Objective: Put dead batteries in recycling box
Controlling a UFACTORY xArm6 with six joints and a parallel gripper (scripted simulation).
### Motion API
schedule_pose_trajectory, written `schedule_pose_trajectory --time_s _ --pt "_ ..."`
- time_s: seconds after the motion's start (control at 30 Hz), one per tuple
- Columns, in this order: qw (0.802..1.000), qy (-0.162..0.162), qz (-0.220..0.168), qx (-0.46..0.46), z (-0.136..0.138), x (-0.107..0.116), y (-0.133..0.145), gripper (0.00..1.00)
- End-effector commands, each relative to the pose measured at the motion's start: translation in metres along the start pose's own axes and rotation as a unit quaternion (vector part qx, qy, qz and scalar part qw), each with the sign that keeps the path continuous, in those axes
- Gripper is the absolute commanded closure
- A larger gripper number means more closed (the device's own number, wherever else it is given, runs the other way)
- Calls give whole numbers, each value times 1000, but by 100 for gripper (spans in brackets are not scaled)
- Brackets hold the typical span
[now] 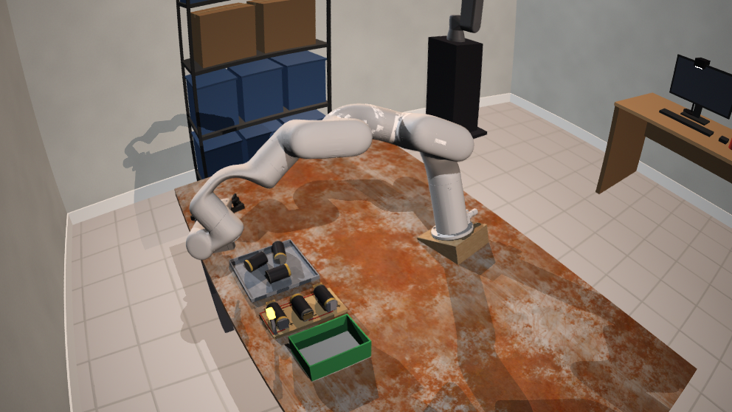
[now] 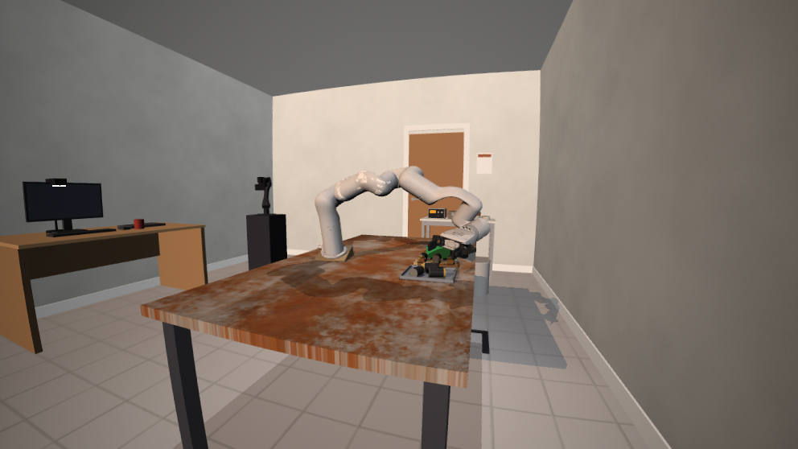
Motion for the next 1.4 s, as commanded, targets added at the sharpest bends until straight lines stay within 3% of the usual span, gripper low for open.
schedule_pose_trajectory --time_s 0.0,0.73,1.37 --pt "1000 0 1 -2 0 1 2 0" --pt "1000 0 1 -2 0 1 4 0" --pt "1000 0 1 -2 -2 4 21 0"
Point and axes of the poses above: the point where the finger pads meet when closed, its own x axis back along the fingers, its own z axis across the jaws, y = z × x, the point moved 4 cm from there along x, back along the fingers, and after that the axes turned 3 degrees about -x, right-handed, at the moved point
